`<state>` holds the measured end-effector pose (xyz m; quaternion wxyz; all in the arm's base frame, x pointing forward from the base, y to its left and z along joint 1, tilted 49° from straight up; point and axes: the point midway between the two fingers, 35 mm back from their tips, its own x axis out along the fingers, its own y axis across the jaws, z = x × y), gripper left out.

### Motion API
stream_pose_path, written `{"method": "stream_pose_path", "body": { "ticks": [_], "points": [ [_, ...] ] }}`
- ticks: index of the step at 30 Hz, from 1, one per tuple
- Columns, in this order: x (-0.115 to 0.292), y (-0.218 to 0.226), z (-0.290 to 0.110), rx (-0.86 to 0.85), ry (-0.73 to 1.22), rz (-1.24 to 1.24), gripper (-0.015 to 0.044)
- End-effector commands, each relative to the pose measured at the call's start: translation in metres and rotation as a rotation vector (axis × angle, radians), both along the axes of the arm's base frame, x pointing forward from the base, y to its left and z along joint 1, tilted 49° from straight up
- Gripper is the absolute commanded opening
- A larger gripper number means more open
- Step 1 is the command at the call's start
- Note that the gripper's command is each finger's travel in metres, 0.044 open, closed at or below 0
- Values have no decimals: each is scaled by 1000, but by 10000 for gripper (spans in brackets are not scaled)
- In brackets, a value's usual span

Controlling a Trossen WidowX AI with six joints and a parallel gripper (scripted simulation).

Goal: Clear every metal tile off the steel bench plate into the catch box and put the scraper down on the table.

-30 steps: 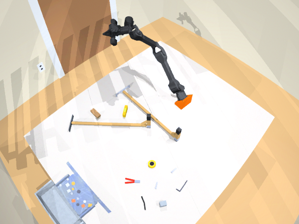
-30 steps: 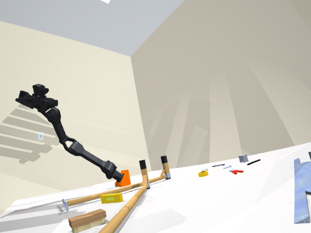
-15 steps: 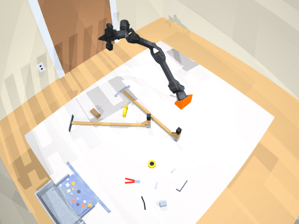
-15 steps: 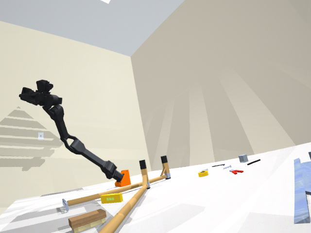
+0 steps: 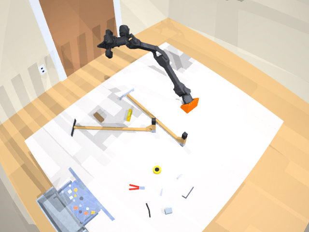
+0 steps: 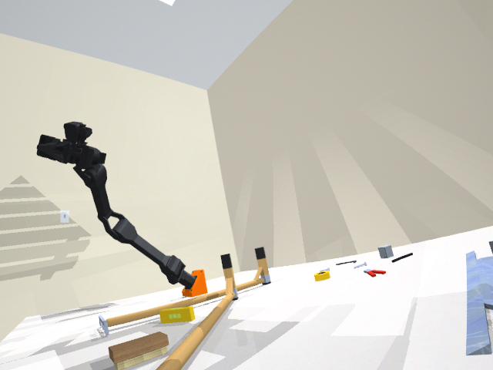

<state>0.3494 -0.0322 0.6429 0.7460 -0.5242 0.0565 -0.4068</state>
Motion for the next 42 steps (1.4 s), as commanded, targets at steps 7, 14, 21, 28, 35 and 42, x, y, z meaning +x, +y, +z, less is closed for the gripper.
{"method": "stream_pose_path", "body": {
  "ticks": [7, 14, 21, 28, 35, 42],
  "points": [
    [35, 1, -21, 28, 1, 25, 0],
    [56, 1, -35, 50, -1, 41, 0],
    [77, -1, -50, 74, -2, 56, 0],
    [97, -3, -65, 99, -2, 70, 0],
    [116, -6, -82, 127, -2, 84, 0],
    [135, -11, -100, 157, -1, 96, 0]
  ]
}}
